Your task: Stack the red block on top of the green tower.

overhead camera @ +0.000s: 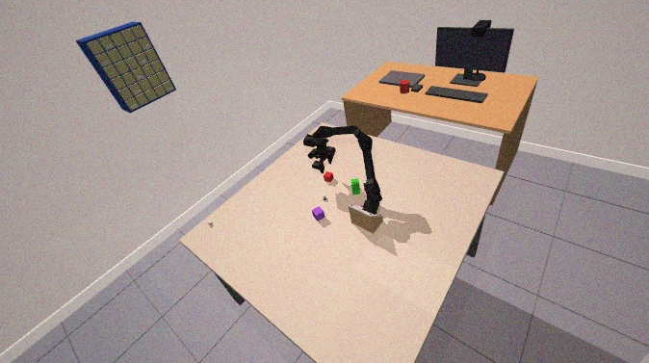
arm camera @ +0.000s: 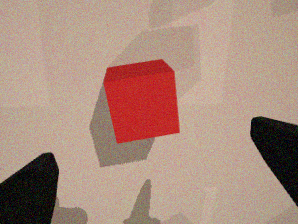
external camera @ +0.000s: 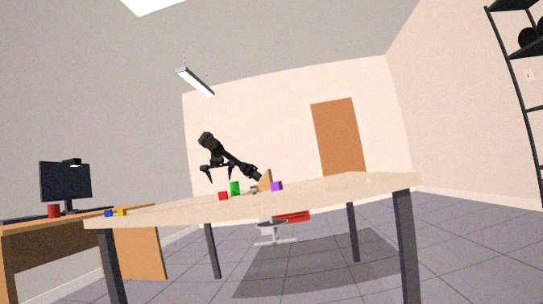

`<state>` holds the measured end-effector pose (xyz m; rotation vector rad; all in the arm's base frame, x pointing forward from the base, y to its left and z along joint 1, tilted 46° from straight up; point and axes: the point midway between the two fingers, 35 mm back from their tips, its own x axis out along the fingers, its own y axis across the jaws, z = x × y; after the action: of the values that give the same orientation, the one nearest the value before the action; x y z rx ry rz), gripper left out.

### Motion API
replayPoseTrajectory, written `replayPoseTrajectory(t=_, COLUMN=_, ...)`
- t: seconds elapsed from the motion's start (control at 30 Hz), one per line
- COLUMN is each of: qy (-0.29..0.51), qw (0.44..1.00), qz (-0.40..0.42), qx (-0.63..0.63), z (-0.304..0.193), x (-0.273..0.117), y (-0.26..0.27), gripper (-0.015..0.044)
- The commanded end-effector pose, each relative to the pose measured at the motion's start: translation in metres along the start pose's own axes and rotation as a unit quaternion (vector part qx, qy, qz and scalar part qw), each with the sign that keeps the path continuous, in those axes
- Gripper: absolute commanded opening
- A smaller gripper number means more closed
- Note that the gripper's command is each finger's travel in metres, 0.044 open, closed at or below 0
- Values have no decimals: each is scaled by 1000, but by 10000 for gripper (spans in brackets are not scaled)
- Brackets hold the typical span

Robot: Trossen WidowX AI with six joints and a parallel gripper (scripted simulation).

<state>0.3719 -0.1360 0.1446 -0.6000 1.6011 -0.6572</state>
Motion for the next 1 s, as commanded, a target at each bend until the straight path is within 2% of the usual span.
replayPoseTrajectory(t=0.0, qy=3, qw=1000, qz=-3, qx=-3, z=-2, x=21, y=-1, gripper=440)
replayPoseTrajectory(t=0.97, qy=3, qw=1000, qz=-4, qx=-3, z=-2, x=67, y=0, gripper=440)
